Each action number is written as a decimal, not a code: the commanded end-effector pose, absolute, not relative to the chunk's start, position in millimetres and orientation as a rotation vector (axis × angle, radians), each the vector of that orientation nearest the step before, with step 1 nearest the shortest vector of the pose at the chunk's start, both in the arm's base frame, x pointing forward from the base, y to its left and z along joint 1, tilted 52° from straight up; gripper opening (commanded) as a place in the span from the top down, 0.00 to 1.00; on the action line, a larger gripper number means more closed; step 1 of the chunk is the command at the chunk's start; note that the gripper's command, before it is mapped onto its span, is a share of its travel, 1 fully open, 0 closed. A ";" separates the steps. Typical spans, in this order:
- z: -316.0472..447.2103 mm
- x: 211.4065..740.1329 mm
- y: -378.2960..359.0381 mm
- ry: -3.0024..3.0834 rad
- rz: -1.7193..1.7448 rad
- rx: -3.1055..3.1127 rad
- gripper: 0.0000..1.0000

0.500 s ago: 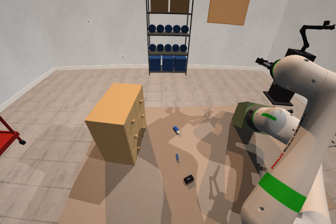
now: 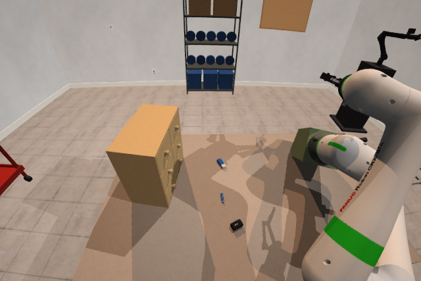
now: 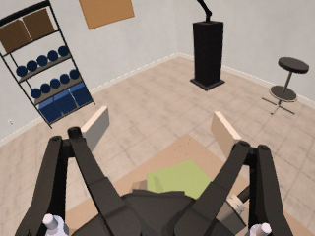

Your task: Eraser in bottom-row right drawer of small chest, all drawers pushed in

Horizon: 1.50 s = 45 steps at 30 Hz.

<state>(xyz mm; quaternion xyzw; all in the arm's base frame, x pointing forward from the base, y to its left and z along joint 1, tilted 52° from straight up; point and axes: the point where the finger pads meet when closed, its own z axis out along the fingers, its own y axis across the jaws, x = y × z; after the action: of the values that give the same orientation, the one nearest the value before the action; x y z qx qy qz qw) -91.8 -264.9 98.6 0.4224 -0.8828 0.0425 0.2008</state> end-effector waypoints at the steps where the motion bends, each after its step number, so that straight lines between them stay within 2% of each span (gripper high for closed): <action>1: 98.8 -91.8 -265.0 -2.467 0.119 1.180 0.00; 9: 109.3 -108.9 -278.2 -2.410 0.123 1.151 0.00; 13: 139.5 -143.9 -315.2 -2.268 0.157 1.092 0.00; 20: 183.8 -171.6 -368.6 -2.091 0.243 1.045 0.00; 28: 203.4 -177.3 -392.2 -2.018 0.289 1.034 0.00; 29: 225.4 -179.6 -418.6 -1.940 0.346 1.027 0.00; 32: 225.4 -179.6 -418.6 -1.940 0.346 1.027 0.00; 33: 249.3 -177.3 -447.4 -1.857 0.414 1.024 0.00; 39: 249.3 -177.3 -447.4 -1.857 0.414 1.024 0.00; 40: 274.9 -169.5 -478.0 -1.769 0.493 1.028 0.00; 45: 274.9 -169.5 -478.0 -1.769 0.493 1.028 0.00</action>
<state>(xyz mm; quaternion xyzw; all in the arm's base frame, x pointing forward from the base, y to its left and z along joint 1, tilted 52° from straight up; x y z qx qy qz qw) -168.8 -469.7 271.1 0.4268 -0.7345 0.2013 0.4877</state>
